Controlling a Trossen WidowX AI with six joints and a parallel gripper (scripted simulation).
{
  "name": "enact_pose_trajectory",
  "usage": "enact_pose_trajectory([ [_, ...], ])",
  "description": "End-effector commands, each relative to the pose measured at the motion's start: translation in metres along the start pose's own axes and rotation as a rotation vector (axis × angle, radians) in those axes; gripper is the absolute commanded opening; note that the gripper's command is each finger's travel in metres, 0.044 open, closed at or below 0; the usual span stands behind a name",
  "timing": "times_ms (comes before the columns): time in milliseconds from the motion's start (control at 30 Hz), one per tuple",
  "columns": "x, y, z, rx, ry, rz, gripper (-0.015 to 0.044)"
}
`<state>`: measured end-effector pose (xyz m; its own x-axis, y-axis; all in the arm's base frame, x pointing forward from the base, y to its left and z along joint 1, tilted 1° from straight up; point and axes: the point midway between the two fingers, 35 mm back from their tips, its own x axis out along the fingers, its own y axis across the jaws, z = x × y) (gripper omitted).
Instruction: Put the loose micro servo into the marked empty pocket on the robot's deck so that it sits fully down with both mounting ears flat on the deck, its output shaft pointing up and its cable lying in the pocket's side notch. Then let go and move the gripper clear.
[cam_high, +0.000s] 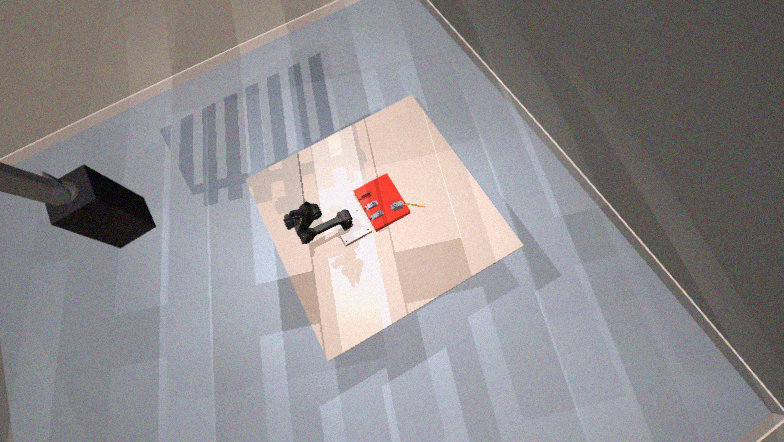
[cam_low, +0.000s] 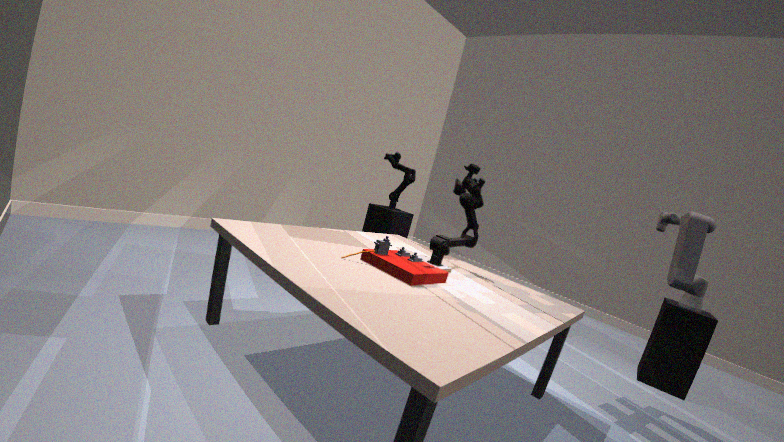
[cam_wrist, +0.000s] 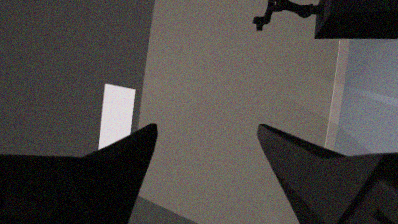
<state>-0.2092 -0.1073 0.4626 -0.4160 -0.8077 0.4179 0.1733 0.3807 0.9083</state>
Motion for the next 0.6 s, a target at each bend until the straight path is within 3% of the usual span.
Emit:
enact_pose_trajectory([
  [0, 0.000, 0.000, 0.000, 0.000, 0.000, 0.001, 0.0426],
  [567, -0.006, 0.064, -0.054, -0.010, 0.076, 0.171, 0.0440],
])
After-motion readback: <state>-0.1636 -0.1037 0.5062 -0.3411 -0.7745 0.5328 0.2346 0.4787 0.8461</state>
